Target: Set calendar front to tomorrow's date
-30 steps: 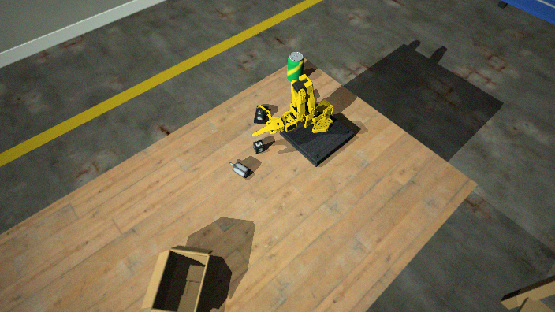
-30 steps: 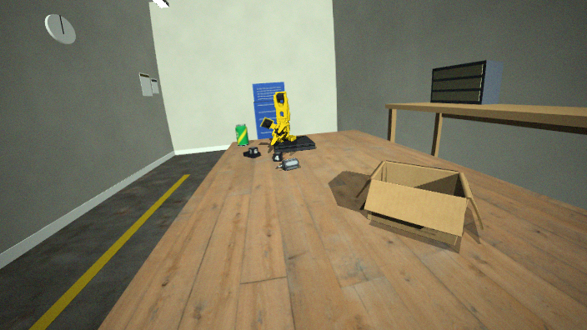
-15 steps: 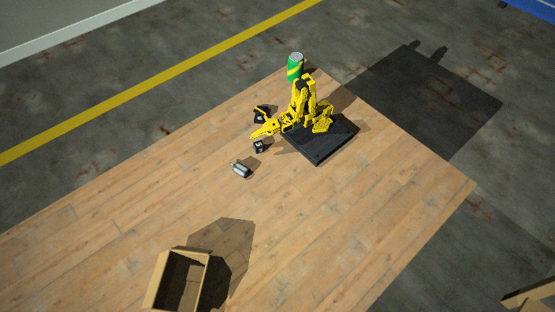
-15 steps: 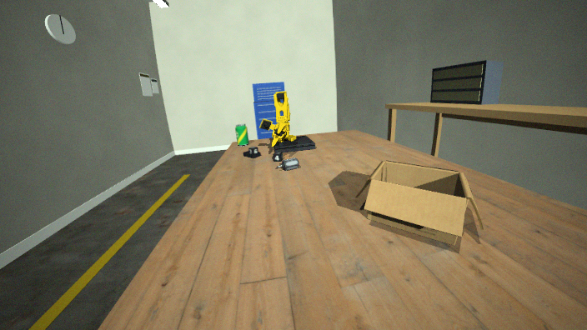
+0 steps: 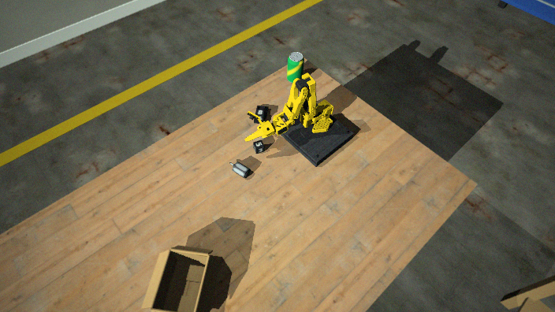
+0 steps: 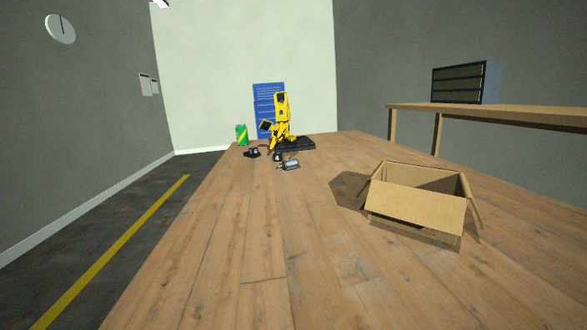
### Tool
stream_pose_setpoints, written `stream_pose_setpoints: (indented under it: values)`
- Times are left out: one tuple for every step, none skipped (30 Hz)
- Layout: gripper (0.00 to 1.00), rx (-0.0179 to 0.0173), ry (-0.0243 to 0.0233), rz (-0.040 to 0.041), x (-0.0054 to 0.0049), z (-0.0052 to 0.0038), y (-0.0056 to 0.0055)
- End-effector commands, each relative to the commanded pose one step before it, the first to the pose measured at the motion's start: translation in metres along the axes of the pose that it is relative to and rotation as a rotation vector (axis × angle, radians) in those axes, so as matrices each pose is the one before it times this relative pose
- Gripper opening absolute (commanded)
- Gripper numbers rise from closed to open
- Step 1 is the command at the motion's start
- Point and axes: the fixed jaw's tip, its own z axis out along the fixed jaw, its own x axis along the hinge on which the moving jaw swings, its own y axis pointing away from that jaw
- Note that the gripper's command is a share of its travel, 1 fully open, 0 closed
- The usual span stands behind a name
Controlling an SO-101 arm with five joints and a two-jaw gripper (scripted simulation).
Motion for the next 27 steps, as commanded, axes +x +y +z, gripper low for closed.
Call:
stream_pose_setpoints:
  values:
    - [0.35, 0.1636, 0.15811, -0.1558, 0.00444, 0.025569, 0.00282]
    - [0.35, 0.00395, 0.00497, -0.00962, -0.00027, 0.001124, 0.00054]
    - [0.35, 0.00376, 0.00492, -0.00955, -0.00033, 0.000931, 0.00058]
    - [0.35, 0.00353, 0.00488, -0.00945, -0.00037, 0.000728, 0.00062]
    - [0.35, 0.00331, 0.0048, -0.0094, -0.00041, 0.000525, 0.00064]
    - [0.35, 0.00313, 0.00474, -0.00929, -0.00045, 0.000318, 0.00066]
    - [0.35, 0.00293, 0.00469, -0.00922, -0.00048, 0.000111, 0.00068]
    - [0.35, 0.00276, 0.00462, -0.00914, -0.00051, -0.000102, 0.00069]
    - [0.35, 0.0026, 0.00455, -0.00906, -0.00053, -0.000315, 0.0007]
    - [0.35, 0.00245, 0.00451, -0.00896, -0.00055, -0.000518, 0.00071]
    - [0.35, 0.00232, 0.00446, -0.00884, -0.00056, -0.000721, 0.00071]
    - [0.35, 0.00218, 0.00439, -0.00874, -0.00057, -0.000915, 0.00069]
    - [0.35, 0.00207, 0.00434, -0.00861, -0.00057, -0.001113, 0.00069]
    - [0.35, 0.0, 0.0, 0.0, 0.0, 0.0, 0.0]
    - [0.35, 0.0, 0.0, 0.0, 0.0, 0.0, 0.0]
    - [0.35, 0.00976, 0.01292, -0.02097, -0.00057, -0.001292, 0.00068]
    - [0.35, 0.00177, 0.00422, -0.00801, -0.00056, -0.001471, 0.00064]
    - [0.35, 0.0018, 0.0043, -0.00787, -0.00055, -0.001644, 0.00062]
    - [0.35, 0.00181, 0.00435, -0.00772, -0.00053, -0.00179, 0.0006]
    - [0.35, 0.00179, 0.00436, -0.00752, -0.00051, -0.00193, 0.00057]
    - [0.35, 0.00175, 0.00436, -0.00728, -0.00048, -0.002056, 0.00054]
    - [0.35, 0.00173, 0.00435, -0.00704, -0.00045, -0.002169, 0.00052]
    - [0.35, 0.00169, 0.00433, -0.0069, -0.00043, -0.002269, 0.00049]
    - [0.35, 0.00165, 0.00429, -0.00689, -0.0004, -0.002356, 0.00046]
    - [0.35, 0.00159, 0.00419, -0.007, -0.00036, -0.002423, 0.00043]
    - [0.35, 0.00152, 0.00405, -0.00718, -0.00033, -0.002479, 0.0004]
    - [0.35, 0.00133, 0.00374, -0.00733, -0.00029, -0.002519, 0.00037]
